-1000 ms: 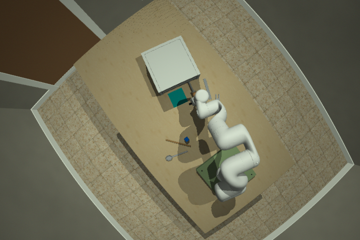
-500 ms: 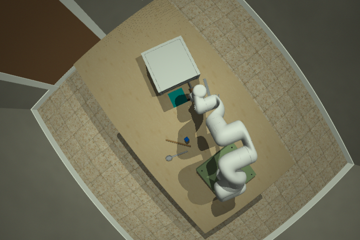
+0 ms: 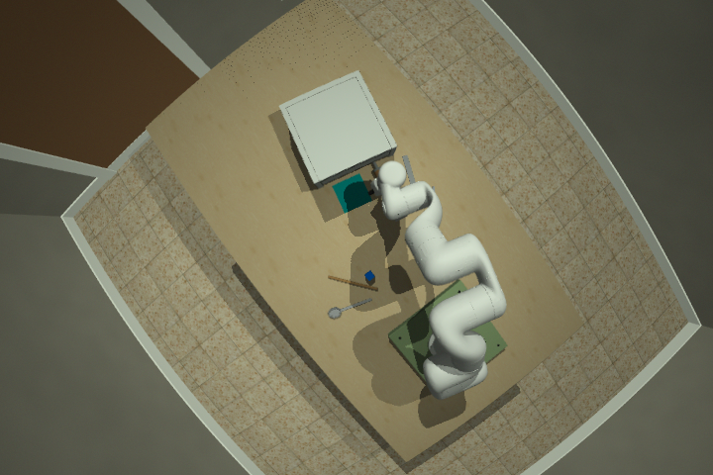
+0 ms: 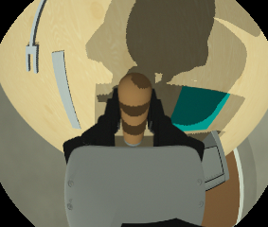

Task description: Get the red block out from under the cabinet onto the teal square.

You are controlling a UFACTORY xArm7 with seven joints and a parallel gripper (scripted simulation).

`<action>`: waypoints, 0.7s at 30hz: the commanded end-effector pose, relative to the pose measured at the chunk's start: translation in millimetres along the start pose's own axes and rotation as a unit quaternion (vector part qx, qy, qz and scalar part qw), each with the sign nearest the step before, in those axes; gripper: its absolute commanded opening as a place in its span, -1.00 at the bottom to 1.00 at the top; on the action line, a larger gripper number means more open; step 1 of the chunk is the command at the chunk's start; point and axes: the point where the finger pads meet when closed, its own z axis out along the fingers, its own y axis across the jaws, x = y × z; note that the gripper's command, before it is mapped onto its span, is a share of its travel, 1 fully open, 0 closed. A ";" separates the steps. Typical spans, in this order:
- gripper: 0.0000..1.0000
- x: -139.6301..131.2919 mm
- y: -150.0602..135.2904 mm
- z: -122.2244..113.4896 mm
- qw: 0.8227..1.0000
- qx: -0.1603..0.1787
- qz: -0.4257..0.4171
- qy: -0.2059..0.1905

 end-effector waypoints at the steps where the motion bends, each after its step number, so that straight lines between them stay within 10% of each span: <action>1: -1.00 -6.5 -0.1 -2.4 1.000 0.000 0.000 -0.003; 21: -1.00 -11.5 -0.1 -2.4 1.000 0.000 0.000 -0.003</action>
